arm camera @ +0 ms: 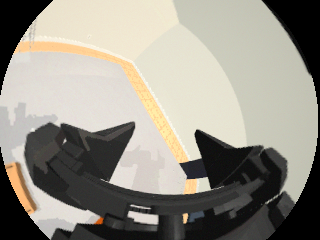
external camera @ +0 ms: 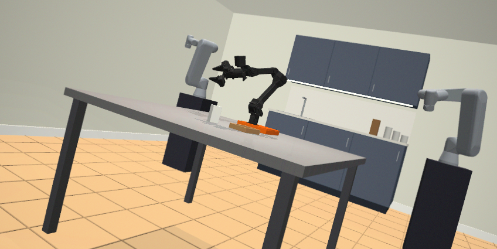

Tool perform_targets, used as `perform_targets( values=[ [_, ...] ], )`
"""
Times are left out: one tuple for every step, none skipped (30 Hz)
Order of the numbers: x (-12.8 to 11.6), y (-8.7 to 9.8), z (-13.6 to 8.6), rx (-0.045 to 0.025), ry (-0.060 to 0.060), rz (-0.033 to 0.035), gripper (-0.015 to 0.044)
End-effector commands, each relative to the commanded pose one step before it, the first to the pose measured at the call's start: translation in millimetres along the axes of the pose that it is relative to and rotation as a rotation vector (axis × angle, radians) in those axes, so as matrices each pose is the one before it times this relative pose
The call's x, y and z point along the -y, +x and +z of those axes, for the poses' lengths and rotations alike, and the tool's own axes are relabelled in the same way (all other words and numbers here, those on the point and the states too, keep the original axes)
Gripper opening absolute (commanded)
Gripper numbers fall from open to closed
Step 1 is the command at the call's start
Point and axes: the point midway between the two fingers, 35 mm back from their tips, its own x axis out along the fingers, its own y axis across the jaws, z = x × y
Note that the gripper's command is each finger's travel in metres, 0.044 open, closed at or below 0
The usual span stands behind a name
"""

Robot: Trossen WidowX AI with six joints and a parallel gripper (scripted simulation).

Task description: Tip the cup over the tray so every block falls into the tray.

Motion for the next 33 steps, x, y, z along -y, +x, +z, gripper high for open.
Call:
perform_targets(
  values=[
    [-33.54,-14.06,5.39,0.05944,0.0892,0.09667,0.0440],
    [-8.30,-2.56,-0.01,0.00993,0.0240,0.02226,0.0440],
    [-8.27,-2.56,-0.31,0.00919,0.0238,0.02249,0.0440],
    [-8.23,-2.56,-0.61,0.00844,0.0237,0.02270,0.0440],
    [-8.17,-2.55,-0.91,0.00768,0.0235,0.02288,0.0440],
    [-8.10,-2.55,-1.20,0.00692,0.0234,0.02304,0.0440],
    [-8.02,-2.54,-1.49,0.00616,0.0233,0.02316,0.0440],
    [-7.93,-2.53,-1.78,0.00540,0.0231,0.02327,0.0440],
    [-7.83,-2.53,-2.06,0.00463,0.0230,0.02334,0.0440],
    [-7.72,-2.52,-2.34,0.00387,0.0228,0.02339,0.0440],
    [-7.59,-2.51,-2.61,0.00310,0.0227,0.02340,0.0440],
    [-7.46,-2.50,-2.87,0.00235,0.0225,0.02341,0.0440],
    [-7.32,-2.49,-3.13,0.00159,0.0224,0.02338,0.0440],
    [-7.16,-2.48,-3.39,0.00084,0.0223,0.02333,0.0440],
    [-7.00,-2.47,-3.63,0.00009,0.0221,0.02325,0.0440],
    [-6.82,-2.46,-3.87,-0.00065,0.0220,0.02315,0.0440],
    [-6.64,-2.44,-4.10,-0.00138,0.0218,0.02302,0.0440],
    [-6.45,-2.43,-4.32,-0.00211,0.0217,0.02286,0.0440],
    [-6.25,-2.41,-4.54,-0.00283,0.0215,0.02268,0.0440],
    [-6.04,-2.40,-4.74,-0.00354,0.0214,0.02248,0.0440],
    [-5.82,-2.38,-4.94,-0.00423,0.0213,0.02224,0.0440],
    [-5.61,-2.37,-5.13,-0.00492,0.0211,0.02201,0.0440],
    [-5.37,-2.35,-5.30,-0.00559,0.0210,0.02172,0.0440],
    [-4.20,-1.89,-4.45,-0.00505,0.0170,0.01748,0.0440],
    [-2.44,-1.12,-2.73,-0.00324,0.0101,0.01039,0.0440],
    [-0.80,-0.37,-0.92,-0.00111,0.0034,0.00345,0.0440],
    [0.00,0.00,0.00,0.00000,0.0000,0.00000,0.0440],
    [0.00,0.00,0.00,0.00000,0.0000,0.00000,0.0440],
    [0.00,0.00,0.00,0.00000,0.0000,0.00000,0.0440],
    [0.00,0.00,0.00,0.00000,0.0000,0.00000,0.0440],
    [0.00,0.00,0.00,0.00000,0.0000,0.00000,0.0440],
    [-0.15,0.38,-0.53,0.00001,0.0000,0.00000,0.0440],
    [-0.42,1.12,-1.60,0.00002,0.0000,0.00001,0.0440]
  ],
)
